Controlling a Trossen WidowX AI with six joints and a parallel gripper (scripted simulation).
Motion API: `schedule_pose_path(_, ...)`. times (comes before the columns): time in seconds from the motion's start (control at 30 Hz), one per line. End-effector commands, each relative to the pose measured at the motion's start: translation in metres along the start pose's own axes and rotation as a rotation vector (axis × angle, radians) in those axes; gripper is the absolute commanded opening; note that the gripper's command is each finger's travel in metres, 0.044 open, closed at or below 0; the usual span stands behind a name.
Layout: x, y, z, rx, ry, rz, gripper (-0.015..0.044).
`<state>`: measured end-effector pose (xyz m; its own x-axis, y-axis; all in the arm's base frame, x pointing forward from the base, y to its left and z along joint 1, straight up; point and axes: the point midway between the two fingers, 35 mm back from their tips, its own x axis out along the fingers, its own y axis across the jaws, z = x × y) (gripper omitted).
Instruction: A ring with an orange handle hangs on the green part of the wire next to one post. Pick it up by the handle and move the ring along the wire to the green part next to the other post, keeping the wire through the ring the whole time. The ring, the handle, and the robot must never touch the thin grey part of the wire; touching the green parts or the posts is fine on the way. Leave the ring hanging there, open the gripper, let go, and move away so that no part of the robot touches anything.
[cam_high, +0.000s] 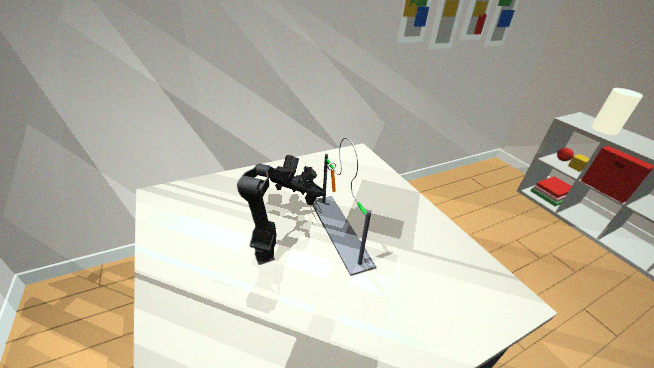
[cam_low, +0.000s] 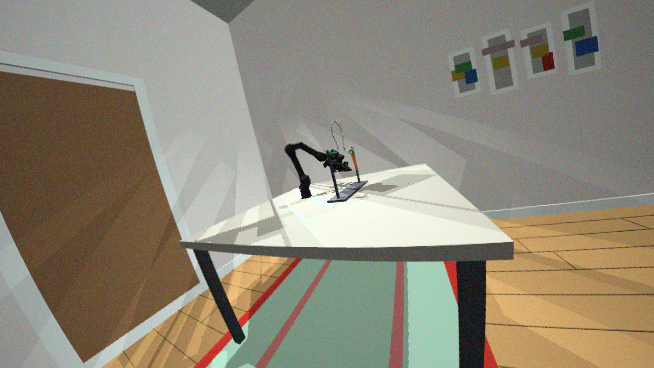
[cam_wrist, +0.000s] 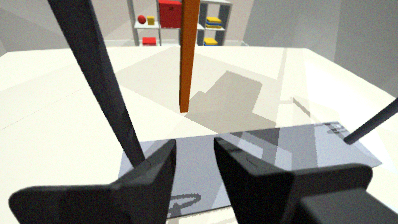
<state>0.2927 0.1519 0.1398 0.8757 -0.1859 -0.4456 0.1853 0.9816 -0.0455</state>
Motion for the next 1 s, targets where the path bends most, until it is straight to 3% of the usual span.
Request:
schedule_pose_path(0.0, -0.013, 0.001, 0.002, 0.012, -0.004, 0.002, 0.016)
schedule_pose_path(0.27, -0.044, 0.0, 0.002, 0.013, -0.008, 0.002, 0.016)
schedule_pose_path(0.97, -0.045, 0.0, 0.002, 0.013, -0.008, 0.002, 0.016)
